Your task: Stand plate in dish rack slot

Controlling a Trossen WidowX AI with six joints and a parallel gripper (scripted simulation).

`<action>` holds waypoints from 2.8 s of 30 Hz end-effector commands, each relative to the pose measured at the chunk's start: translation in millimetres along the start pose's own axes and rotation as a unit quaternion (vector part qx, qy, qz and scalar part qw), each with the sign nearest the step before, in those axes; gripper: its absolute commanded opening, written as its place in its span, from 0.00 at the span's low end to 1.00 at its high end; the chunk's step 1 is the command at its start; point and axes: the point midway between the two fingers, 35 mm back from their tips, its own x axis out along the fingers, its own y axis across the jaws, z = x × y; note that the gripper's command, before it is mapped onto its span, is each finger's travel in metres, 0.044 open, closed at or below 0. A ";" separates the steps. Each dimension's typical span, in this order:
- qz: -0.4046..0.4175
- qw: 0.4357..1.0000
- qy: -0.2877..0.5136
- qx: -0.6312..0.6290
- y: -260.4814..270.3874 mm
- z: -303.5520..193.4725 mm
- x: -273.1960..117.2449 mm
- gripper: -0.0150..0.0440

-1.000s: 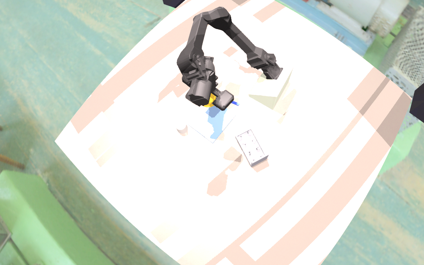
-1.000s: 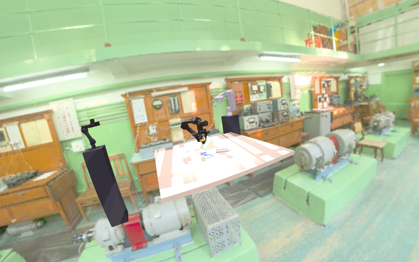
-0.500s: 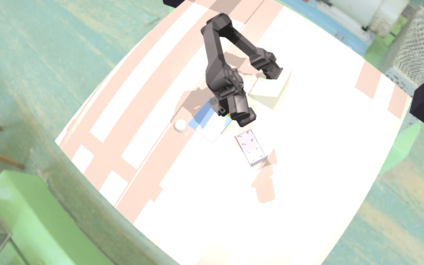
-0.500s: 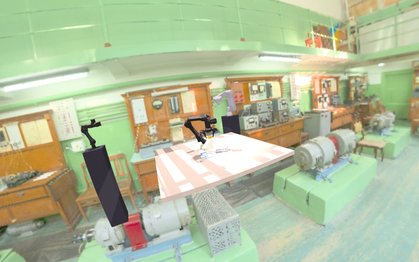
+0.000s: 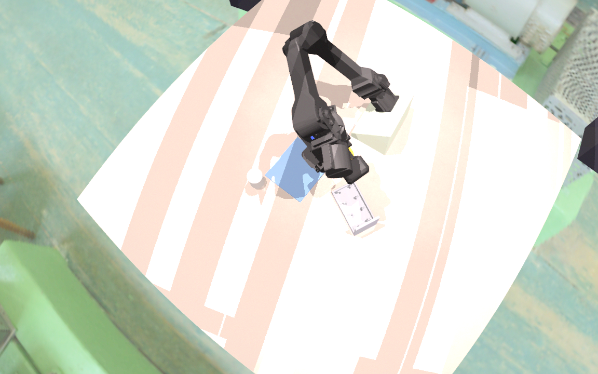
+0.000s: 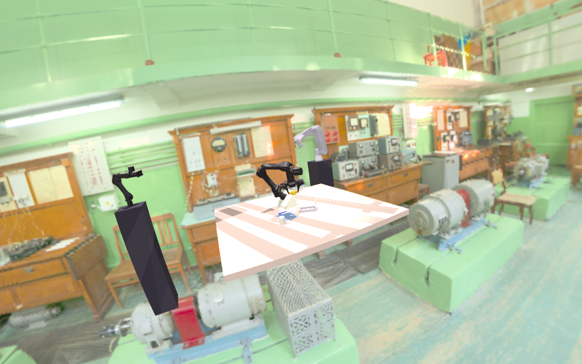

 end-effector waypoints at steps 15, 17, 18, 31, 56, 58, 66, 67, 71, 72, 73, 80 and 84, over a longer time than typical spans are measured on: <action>0.127 0.975 0.106 -0.150 7.9 -9.1 45.6 0.25; 0.145 0.969 0.112 -0.166 9.0 -9.8 49.9 0.25; 0.154 0.966 0.114 -0.174 9.6 -10.0 51.9 0.25; 0.277 0.915 0.112 -0.270 16.6 -11.6 75.2 0.25; 0.470 0.778 -0.057 -0.412 21.2 -3.9 104.2 0.25; 0.480 0.766 -0.079 -0.421 20.8 -2.8 105.8 0.25; 0.504 0.715 -0.172 -0.453 17.6 1.7 111.2 0.25; 0.505 0.709 -0.184 -0.456 17.0 2.3 111.8 0.25; 0.507 0.683 -0.235 -0.470 14.4 4.6 113.8 0.25; 0.507 0.677 -0.248 -0.473 13.6 5.1 114.3 0.25; 0.506 0.670 -0.261 -0.476 12.8 5.7 114.7 0.25; 0.489 0.624 -0.353 -0.496 6.3 9.4 117.3 0.25; 0.471 0.598 -0.405 -0.506 1.8 11.2 118.3 0.25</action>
